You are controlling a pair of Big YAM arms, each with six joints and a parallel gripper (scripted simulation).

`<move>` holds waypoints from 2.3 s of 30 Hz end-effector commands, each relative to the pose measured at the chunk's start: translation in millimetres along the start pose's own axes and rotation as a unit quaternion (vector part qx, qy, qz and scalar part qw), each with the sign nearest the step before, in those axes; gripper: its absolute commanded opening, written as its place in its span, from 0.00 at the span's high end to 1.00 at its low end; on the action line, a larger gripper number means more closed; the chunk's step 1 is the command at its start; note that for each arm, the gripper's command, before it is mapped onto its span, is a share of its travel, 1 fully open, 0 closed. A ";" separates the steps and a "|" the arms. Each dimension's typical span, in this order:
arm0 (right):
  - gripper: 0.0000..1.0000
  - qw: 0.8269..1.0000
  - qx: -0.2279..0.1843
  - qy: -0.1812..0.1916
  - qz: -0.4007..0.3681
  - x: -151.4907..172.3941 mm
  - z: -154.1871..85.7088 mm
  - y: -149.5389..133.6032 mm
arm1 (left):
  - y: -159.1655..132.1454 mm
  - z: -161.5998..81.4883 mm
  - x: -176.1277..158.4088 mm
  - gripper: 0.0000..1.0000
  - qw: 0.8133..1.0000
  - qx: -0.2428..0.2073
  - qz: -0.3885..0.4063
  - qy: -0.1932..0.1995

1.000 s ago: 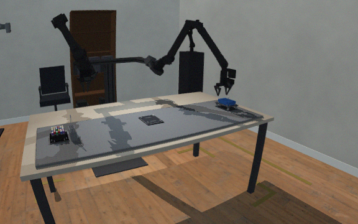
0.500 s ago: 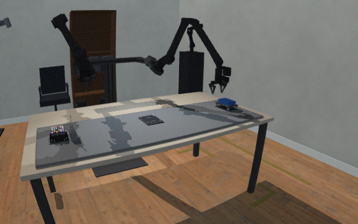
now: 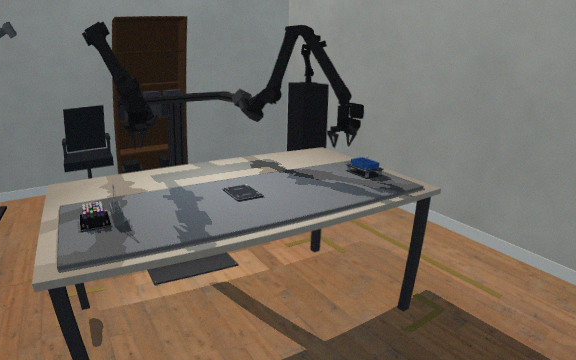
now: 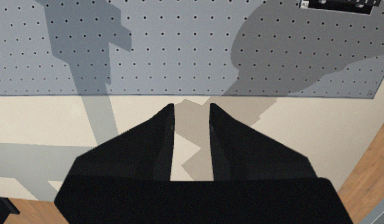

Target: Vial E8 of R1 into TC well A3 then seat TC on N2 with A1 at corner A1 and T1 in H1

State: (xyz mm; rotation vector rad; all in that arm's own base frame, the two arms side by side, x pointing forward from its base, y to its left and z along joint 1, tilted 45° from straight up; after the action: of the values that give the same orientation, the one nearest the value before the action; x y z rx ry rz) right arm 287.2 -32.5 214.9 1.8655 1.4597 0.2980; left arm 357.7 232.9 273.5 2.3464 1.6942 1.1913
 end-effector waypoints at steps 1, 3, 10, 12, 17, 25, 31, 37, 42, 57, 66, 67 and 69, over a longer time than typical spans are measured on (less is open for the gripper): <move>0.76 1.000 -0.009 0.001 0.009 -0.6 -5.8 9.9 | 8.6 -15.5 -8.4 0.00 1.000 -0.018 -0.009 0.015; 0.76 1.000 -0.009 0.001 0.009 -0.6 -5.8 9.9 | 8.7 -18.0 -16.0 0.00 1.000 -0.018 -0.009 0.015; 0.76 1.000 -0.009 0.001 0.009 -0.6 -5.8 9.9 | 8.9 -24.3 -35.0 0.00 1.000 -0.019 -0.010 0.014; 0.76 1.000 -0.009 0.001 0.009 -0.6 -5.8 9.9 | 8.3 -26.8 -43.3 0.00 1.000 -0.017 -0.010 0.012; 0.76 1.000 -0.009 0.001 0.009 -0.6 -5.8 9.9 | 5.7 -32.9 -65.1 0.00 1.000 -0.010 -0.009 0.005; 0.76 1.000 -0.009 0.001 0.009 -0.6 -5.8 9.9 | 5.8 -40.5 -87.7 0.00 1.000 -0.010 -0.009 0.004; 0.76 1.000 -0.009 0.001 0.009 -0.6 -5.8 9.9 | 6.0 -48.2 -110.2 0.00 1.000 -0.010 -0.009 0.004; 0.76 1.000 -0.009 0.001 0.009 -0.6 -5.8 9.9 | 6.2 -55.8 -132.8 0.00 1.000 -0.010 -0.009 0.003; 0.76 1.000 -0.009 0.001 0.009 -0.6 -5.8 9.9 | 6.3 -59.7 -144.0 0.00 1.000 -0.010 -0.009 0.003; 0.76 1.000 -0.009 0.001 0.009 -0.6 -5.8 9.9 | 6.9 -77.8 -196.3 0.00 1.000 -0.009 -0.009 0.002; 0.76 1.000 -0.009 0.001 0.009 -0.6 -5.8 9.9 | 7.3 -85.3 -217.8 0.00 1.000 -0.009 -0.009 0.002; 0.76 1.000 -0.009 0.001 0.009 -0.6 -5.8 9.9 | 7.2 -85.2 -217.8 0.00 1.000 -0.009 -0.009 0.002; 0.76 1.000 -0.009 0.001 0.009 -0.6 -5.8 9.9 | 6.0 -84.0 -210.6 0.00 1.000 -0.005 -0.019 0.008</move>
State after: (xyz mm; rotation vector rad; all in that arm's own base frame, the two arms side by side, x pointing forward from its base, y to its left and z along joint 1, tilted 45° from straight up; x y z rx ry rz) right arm 287.2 -32.5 214.9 1.8655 1.4597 0.2980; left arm 292.6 19.1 213.0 2.3489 1.6667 1.2104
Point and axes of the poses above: on each arm, the point where the finger pads meet when closed, its own z axis out along the fingers, its own x axis across the jaws, y = z × x, the point moved 4 cm from there along -z, back along the fingers, and after that the axes turned 15 degrees about z, right-handed, at the moved point
